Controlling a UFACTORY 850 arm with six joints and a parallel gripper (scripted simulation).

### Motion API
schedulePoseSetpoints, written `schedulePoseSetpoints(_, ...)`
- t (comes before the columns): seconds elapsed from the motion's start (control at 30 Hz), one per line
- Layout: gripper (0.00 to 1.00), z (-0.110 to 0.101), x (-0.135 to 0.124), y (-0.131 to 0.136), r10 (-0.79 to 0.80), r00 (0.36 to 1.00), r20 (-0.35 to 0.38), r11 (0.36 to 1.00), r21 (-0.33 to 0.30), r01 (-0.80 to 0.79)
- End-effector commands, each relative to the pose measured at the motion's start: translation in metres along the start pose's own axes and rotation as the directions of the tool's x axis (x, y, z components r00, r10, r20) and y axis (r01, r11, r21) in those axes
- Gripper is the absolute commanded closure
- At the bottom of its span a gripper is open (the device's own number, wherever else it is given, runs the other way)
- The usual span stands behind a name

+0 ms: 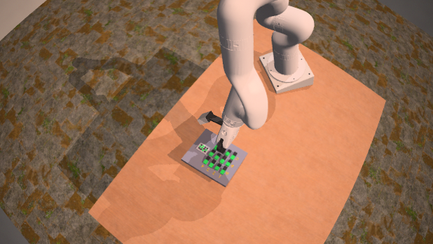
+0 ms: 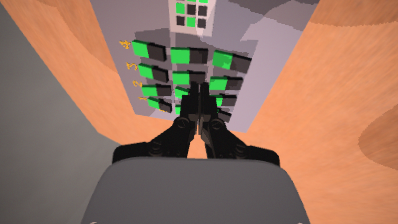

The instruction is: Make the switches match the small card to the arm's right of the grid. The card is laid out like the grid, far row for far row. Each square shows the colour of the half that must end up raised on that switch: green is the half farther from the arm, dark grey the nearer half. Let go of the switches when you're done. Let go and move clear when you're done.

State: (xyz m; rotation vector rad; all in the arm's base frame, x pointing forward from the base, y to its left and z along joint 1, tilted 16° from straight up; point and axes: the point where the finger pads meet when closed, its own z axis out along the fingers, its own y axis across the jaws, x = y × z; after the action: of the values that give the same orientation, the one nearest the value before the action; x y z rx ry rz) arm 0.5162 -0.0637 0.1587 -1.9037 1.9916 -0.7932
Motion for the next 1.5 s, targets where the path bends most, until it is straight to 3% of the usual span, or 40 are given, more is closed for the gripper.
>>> schedulePoseSetpoints(0.0,1.00,-0.007,0.000,-0.001,0.000,1.000,-0.001,1.000,0.001,0.000)
schedulePoseSetpoints(0.47,1.00,-0.008,0.000,-0.001,0.000,1.000,-0.001,1.000,0.001,0.000)
schedulePoseSetpoints(0.8,1.00,-0.044,0.000,-0.013,0.000,1.000,-0.001,1.000,0.001,0.000)
schedulePoseSetpoints(1.17,1.00,-0.045,0.002,-0.014,-0.001,1.000,-0.012,1.000,-0.006,0.001)
schedulePoseSetpoints(1.47,1.00,-0.043,0.010,-0.015,-0.007,0.998,-0.064,0.998,-0.063,0.003)
